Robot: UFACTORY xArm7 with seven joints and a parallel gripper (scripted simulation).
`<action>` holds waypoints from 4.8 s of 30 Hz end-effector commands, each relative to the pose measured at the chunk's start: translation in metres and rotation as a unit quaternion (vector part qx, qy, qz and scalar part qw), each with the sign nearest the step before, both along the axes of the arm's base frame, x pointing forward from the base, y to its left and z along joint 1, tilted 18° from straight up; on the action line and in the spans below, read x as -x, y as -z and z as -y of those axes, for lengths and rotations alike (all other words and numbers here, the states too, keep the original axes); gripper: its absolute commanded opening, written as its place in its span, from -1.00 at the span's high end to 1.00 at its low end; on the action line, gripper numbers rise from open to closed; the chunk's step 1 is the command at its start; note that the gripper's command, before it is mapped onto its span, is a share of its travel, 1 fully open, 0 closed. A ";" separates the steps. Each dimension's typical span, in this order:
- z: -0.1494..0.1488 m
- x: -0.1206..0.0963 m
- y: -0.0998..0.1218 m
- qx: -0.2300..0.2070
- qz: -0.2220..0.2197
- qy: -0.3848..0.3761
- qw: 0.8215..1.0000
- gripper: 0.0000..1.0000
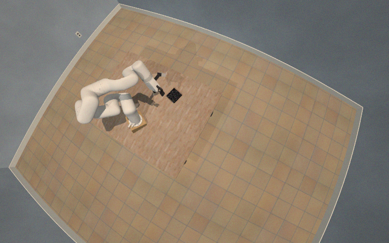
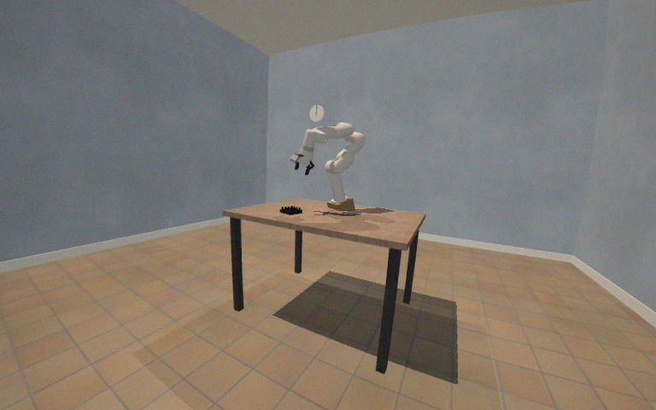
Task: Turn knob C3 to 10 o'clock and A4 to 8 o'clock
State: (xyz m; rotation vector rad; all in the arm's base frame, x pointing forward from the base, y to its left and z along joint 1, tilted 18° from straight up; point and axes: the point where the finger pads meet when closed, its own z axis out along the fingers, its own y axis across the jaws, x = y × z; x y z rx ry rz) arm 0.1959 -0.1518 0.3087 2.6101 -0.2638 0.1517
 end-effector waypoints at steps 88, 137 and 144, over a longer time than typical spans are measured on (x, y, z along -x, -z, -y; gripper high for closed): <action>0.048 -0.149 0.156 -0.176 0.120 0.037 0.976 -1.00; 0.048 -0.149 0.156 -0.176 0.120 0.037 0.976 -1.00; 0.048 -0.149 0.156 -0.176 0.120 0.037 0.976 -1.00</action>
